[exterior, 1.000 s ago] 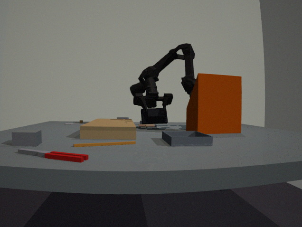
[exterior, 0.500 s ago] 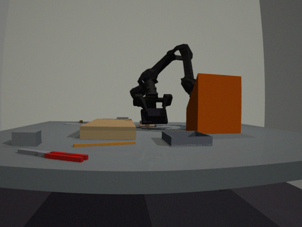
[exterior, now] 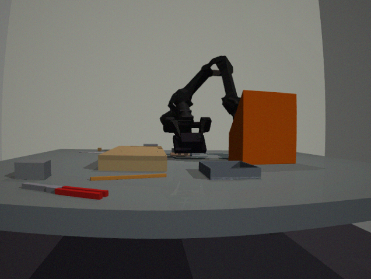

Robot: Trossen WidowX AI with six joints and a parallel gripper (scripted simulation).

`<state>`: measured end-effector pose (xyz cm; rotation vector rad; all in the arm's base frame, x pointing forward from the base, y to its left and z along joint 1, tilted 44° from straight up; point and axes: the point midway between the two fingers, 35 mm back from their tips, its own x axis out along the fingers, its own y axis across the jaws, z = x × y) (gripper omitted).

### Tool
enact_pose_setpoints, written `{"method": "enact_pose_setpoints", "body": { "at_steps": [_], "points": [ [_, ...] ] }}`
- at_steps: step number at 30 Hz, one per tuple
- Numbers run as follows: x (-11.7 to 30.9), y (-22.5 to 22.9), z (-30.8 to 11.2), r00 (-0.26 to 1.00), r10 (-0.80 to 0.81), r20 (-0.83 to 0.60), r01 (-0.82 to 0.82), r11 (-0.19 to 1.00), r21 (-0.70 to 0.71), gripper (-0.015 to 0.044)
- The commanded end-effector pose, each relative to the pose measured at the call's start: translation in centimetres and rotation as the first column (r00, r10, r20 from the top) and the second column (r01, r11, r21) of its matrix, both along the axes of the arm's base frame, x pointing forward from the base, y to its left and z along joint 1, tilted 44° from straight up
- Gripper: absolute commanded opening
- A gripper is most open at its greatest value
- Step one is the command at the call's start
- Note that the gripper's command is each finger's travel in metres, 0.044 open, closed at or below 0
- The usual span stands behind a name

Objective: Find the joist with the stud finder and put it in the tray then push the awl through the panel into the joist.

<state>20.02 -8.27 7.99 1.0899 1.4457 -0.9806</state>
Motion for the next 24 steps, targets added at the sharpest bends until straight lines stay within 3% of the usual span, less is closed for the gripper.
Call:
{"method": "enact_pose_setpoints", "body": {
  "at_steps": [1, 24],
  "points": [
    [0.10, 0.04, 0.08, 1.000, 0.004, -0.003, -0.004, 0.999, 0.037, 0.0000],
    [0.17, -0.29, -0.03, 0.999, 0.007, -0.041, 0.000, 0.985, 0.171, 0.0000]
  ]
}}
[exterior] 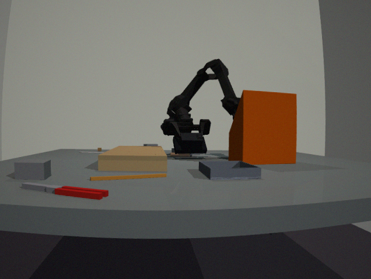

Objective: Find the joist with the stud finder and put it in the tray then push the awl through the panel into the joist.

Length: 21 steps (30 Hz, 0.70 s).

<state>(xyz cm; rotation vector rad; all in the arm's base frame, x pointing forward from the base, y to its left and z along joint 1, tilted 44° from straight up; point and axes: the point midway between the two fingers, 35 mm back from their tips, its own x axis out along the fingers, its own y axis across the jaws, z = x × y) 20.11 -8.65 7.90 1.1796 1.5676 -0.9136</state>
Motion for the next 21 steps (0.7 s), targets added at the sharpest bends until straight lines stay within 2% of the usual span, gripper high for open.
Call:
{"method": "enact_pose_setpoints", "body": {
  "at_steps": [1, 21],
  "points": [
    [0.1, 0.1, 0.1, 1.000, 0.003, -0.004, -0.003, 0.999, 0.035, 0.0000],
    [-1.1, 1.7, 0.7, 1.000, -0.010, 0.003, 0.010, 0.995, 0.096, 0.0000]
  ]
}}
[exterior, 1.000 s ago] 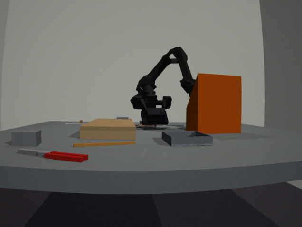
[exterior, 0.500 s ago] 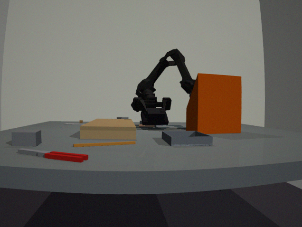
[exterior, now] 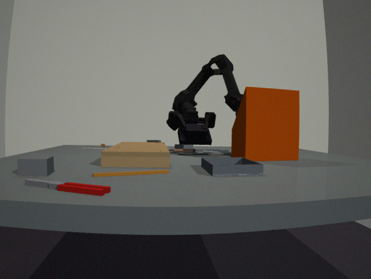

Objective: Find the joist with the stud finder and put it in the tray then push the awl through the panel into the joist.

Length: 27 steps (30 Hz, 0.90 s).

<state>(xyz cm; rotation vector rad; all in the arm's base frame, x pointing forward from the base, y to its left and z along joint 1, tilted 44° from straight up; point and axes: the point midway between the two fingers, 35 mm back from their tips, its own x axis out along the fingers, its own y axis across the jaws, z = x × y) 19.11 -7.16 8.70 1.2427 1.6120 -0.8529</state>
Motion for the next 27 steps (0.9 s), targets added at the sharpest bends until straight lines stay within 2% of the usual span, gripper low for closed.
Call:
{"method": "enact_pose_setpoints", "body": {
  "at_steps": [1, 24, 27],
  "points": [
    [-0.1, 0.1, -0.2, 1.000, -0.006, -0.004, 0.006, 1.000, 0.012, 0.0000],
    [0.5, -2.4, -2.7, 1.000, 0.001, -0.004, -0.001, 1.000, -0.005, 0.0000],
    [0.6, -2.6, -2.8, 1.000, -0.004, -0.004, 0.004, 1.000, -0.007, 0.0079]
  ]
}}
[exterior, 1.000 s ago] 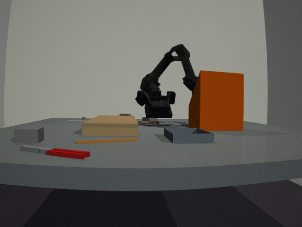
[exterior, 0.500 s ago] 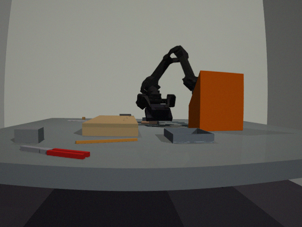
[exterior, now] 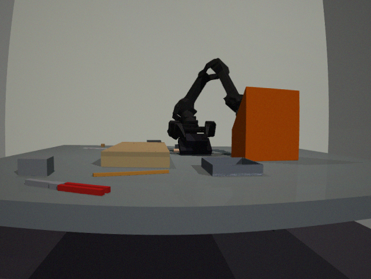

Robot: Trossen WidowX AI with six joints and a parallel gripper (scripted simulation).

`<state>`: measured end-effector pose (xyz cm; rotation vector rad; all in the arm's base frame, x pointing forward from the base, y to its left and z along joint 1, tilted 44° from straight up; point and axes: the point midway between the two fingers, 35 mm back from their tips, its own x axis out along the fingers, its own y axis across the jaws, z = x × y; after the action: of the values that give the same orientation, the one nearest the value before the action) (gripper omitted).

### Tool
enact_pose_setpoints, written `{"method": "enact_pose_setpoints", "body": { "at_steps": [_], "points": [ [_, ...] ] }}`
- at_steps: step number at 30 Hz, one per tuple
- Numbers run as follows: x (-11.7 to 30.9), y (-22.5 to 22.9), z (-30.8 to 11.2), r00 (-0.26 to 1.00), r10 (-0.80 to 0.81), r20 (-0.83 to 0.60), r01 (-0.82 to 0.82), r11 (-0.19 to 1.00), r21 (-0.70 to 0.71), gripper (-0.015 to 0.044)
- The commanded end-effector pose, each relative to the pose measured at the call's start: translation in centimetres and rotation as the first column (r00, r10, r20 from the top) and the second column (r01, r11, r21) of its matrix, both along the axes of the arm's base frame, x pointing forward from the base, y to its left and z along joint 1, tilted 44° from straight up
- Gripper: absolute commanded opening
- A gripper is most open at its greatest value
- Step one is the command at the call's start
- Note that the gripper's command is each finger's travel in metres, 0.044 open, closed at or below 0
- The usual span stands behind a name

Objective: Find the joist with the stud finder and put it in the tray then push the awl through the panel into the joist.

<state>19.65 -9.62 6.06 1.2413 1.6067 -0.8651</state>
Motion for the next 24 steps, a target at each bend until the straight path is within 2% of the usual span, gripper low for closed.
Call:
{"method": "enact_pose_setpoints", "body": {
  "at_steps": [1, 11, 12, 24],
  "points": [
    [0.03, -0.19, -0.19, 1.000, 0.001, 0.000, -0.001, 1.000, 0.001, 0.0105],
    [0.13, -0.54, -0.22, 1.000, 0.000, 0.000, 0.000, 1.000, 0.000, 0.0368],
    [0.14, -0.59, -0.18, 1.000, 0.000, 0.000, 0.000, 1.000, 0.000, 0.0379],
    [0.18, -0.75, -0.08, 1.000, 0.000, 0.000, 0.000, 1.000, 0.000, 0.0379]
  ]
}}
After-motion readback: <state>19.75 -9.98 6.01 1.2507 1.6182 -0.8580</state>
